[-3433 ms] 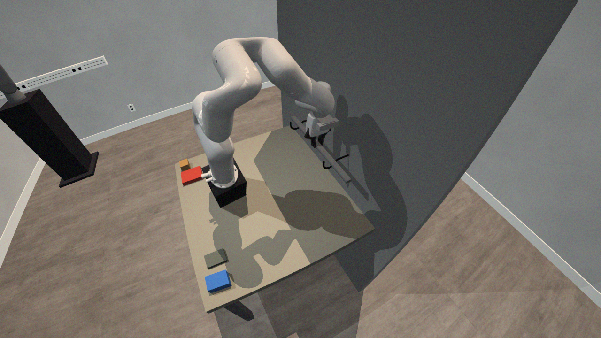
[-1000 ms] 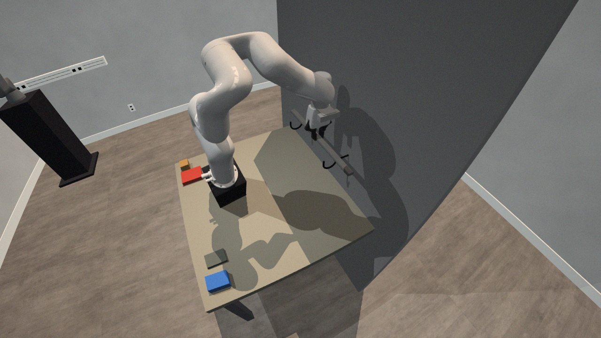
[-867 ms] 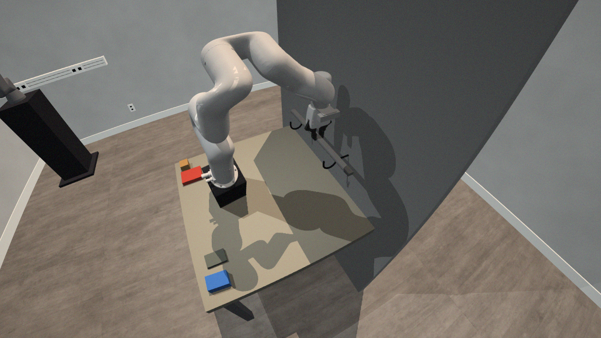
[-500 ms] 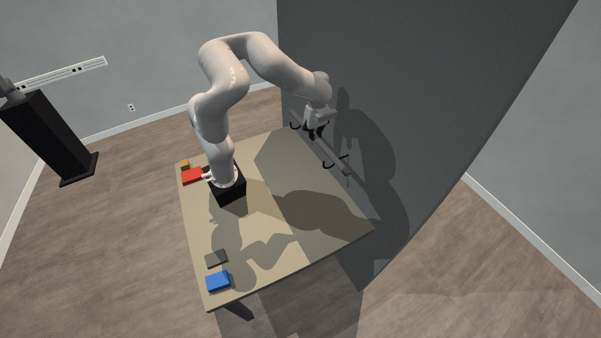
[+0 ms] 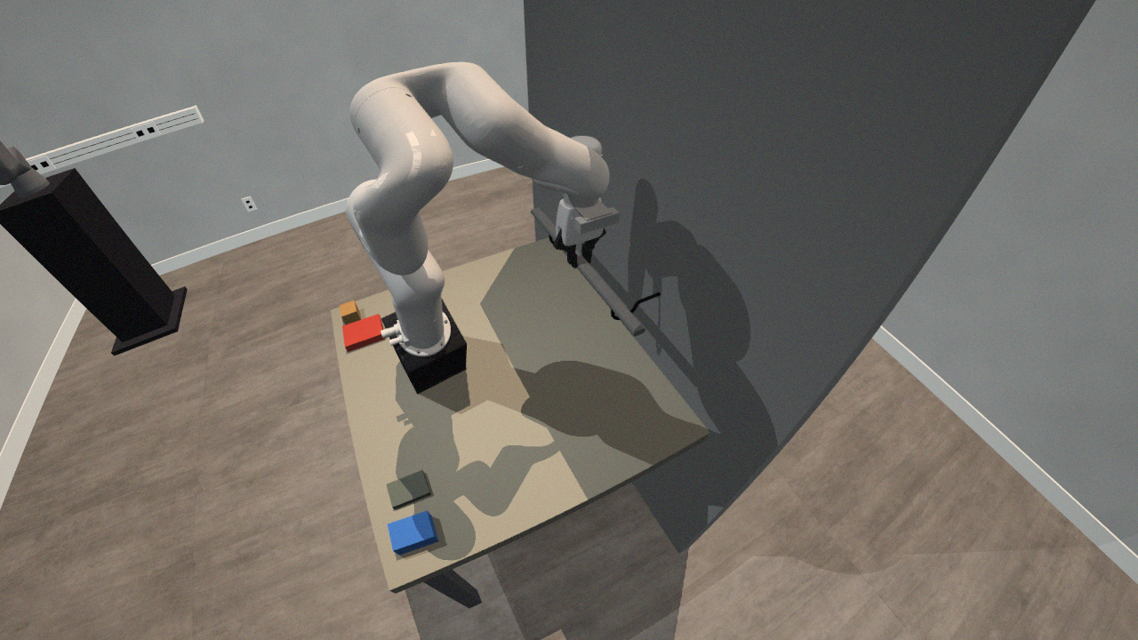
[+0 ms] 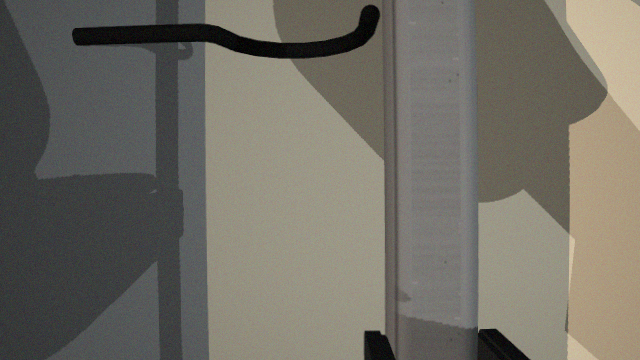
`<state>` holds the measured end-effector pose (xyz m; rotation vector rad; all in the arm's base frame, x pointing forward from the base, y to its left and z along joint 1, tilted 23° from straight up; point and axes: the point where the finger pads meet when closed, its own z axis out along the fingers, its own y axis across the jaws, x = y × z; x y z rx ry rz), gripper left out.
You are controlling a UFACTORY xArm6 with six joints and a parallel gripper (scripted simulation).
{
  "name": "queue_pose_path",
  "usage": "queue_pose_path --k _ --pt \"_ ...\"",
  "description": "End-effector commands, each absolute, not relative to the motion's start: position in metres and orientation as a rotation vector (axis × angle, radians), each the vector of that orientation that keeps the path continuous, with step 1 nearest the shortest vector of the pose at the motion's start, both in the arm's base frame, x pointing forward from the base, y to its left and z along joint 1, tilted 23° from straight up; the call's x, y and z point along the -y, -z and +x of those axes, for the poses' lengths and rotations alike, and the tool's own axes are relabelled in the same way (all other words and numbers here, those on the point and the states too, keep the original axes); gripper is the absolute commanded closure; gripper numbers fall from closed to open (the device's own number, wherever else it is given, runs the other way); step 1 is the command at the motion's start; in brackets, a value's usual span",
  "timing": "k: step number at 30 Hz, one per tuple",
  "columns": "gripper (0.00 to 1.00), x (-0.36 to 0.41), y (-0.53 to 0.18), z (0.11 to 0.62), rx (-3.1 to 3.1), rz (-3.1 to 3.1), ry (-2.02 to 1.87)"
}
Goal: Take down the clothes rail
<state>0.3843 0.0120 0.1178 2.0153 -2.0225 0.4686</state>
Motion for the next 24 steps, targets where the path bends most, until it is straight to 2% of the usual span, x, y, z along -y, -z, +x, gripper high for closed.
queue_pose_path --k 1,24 --pt "1.00 -0.018 -0.116 0.369 2.025 2.018 -0.473" --pt "1.00 -0.038 -0.104 0.310 2.025 2.018 -0.473"
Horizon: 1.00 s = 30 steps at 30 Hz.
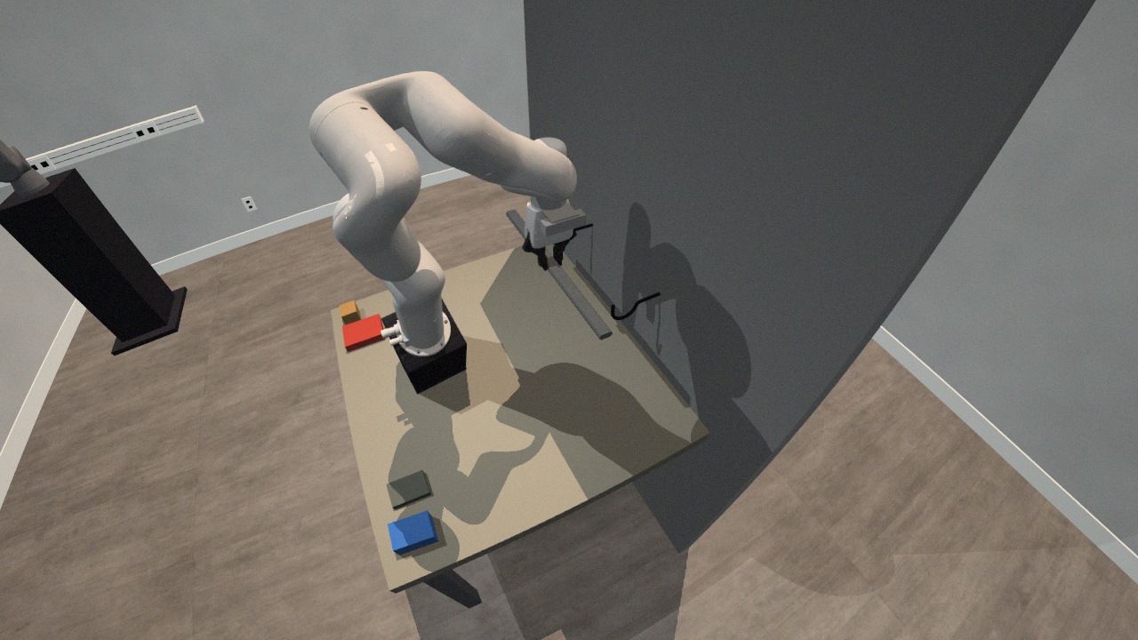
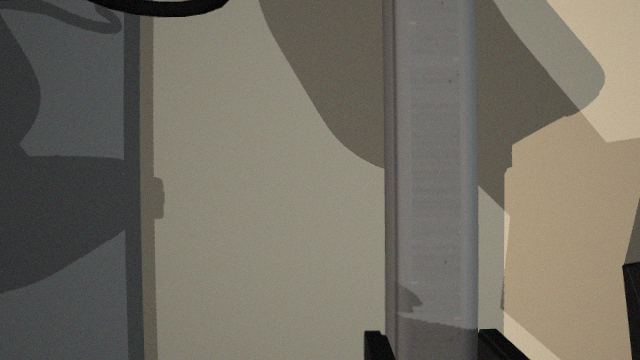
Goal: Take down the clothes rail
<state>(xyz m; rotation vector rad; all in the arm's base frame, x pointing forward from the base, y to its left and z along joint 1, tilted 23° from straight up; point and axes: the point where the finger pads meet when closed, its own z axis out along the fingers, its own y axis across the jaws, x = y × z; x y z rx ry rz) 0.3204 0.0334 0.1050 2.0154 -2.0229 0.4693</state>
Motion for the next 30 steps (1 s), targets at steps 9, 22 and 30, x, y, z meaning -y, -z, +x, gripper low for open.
queue_pose_path --k 9,22,30 --pt "1.00 -0.040 -0.103 0.305 2.025 2.018 -0.473" --pt "1.00 -0.038 -0.099 0.305 2.025 2.018 -0.473" --pt "1.00 -0.034 -0.090 0.306 2.025 2.018 -0.473"
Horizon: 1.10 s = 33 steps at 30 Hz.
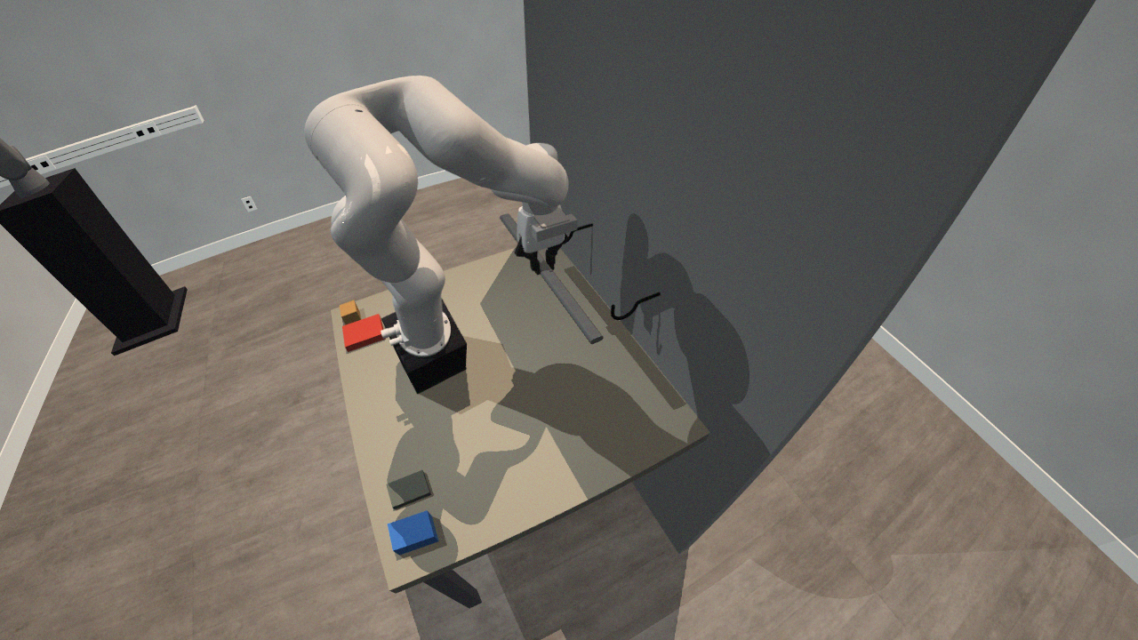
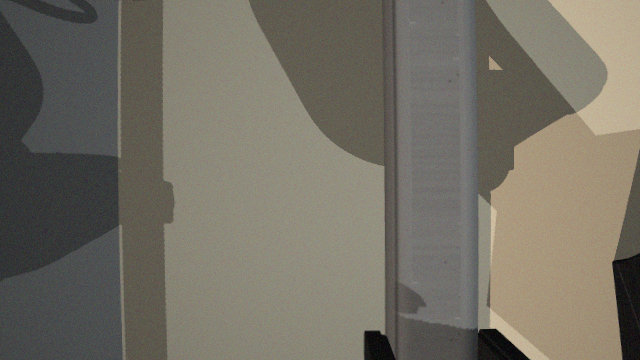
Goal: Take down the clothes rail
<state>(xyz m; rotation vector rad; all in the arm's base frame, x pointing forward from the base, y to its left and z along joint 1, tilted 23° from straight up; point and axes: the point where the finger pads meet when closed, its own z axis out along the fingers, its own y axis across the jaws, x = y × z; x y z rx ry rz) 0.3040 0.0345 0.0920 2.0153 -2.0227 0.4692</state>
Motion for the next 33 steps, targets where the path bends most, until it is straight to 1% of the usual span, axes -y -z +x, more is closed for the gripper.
queue_pose_path --k 1,33 --pt "1.00 -0.033 -0.088 0.306 2.025 2.018 -0.473" --pt "1.00 -0.014 -0.044 0.309 2.025 2.018 -0.473"
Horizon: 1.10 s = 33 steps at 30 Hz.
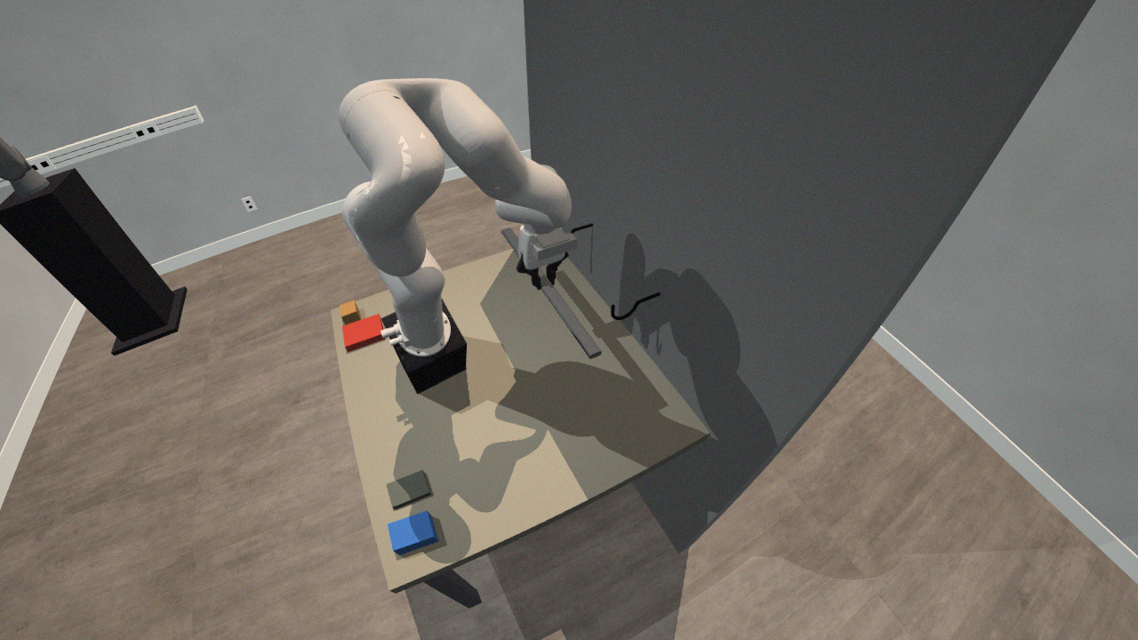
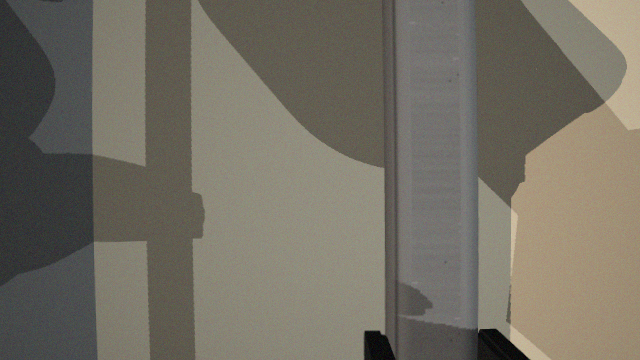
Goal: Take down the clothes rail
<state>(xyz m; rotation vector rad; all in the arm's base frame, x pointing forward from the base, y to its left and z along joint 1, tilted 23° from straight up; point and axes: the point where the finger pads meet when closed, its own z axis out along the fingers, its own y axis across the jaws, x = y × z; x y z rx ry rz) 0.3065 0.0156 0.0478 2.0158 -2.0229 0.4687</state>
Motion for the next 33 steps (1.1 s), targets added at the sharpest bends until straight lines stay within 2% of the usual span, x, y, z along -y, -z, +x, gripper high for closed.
queue_pose_path --k 1,33 --pt "1.00 -0.014 -0.044 0.309 2.025 2.018 -0.473" --pt "1.00 0.006 0.002 0.311 2.025 2.018 -0.473"
